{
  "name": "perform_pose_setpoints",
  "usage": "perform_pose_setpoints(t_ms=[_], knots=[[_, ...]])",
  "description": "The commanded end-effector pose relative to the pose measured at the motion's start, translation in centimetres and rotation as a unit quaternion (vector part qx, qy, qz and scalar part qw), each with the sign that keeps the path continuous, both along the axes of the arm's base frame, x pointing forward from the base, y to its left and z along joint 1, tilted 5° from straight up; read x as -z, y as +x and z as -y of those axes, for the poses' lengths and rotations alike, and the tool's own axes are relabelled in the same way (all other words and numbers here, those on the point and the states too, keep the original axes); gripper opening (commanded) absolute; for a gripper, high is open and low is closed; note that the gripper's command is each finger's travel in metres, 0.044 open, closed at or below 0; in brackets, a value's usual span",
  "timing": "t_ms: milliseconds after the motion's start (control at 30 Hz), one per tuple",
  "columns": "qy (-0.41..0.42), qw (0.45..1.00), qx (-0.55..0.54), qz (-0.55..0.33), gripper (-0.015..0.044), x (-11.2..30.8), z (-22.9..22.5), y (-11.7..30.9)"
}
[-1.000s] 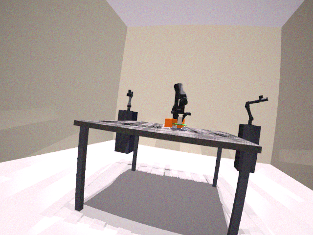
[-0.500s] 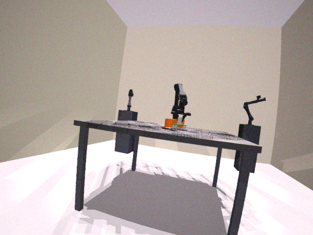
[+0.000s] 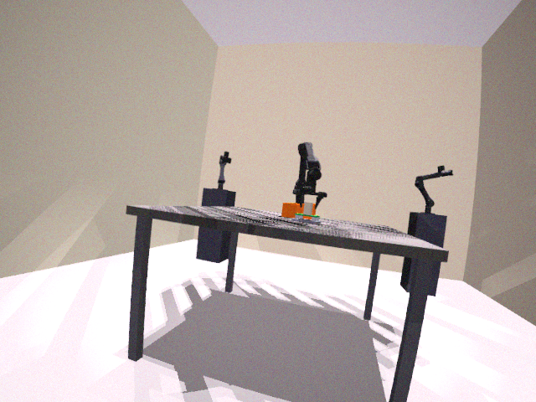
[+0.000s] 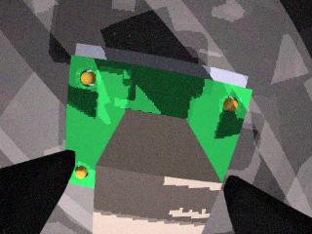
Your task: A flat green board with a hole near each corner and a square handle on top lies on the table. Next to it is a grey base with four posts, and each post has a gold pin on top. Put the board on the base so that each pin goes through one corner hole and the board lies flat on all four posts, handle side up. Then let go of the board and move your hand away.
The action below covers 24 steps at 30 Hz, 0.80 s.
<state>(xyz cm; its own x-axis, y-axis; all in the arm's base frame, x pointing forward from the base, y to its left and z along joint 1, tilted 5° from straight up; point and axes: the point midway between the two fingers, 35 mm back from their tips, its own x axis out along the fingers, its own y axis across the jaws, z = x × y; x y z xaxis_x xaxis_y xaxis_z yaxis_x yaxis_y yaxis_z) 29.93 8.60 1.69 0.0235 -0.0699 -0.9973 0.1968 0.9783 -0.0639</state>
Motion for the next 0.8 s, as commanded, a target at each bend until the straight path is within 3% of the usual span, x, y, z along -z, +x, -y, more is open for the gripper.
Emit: perform_pose_setpoints(t_ms=[0,233,400,767], knots=[[0.002,1.000,0.001,0.007,0.0440,-2.5,-0.3,0.2],[0.003,1.000,0.001,0.007,0.0440,-3.7,-0.3,0.1],[0.003,1.000,-0.002,0.008,0.0440,-7.9,-0.5,-0.3],[0.003,1.000,-0.002,0.008,0.0440,-7.9,-0.5,-0.3]])
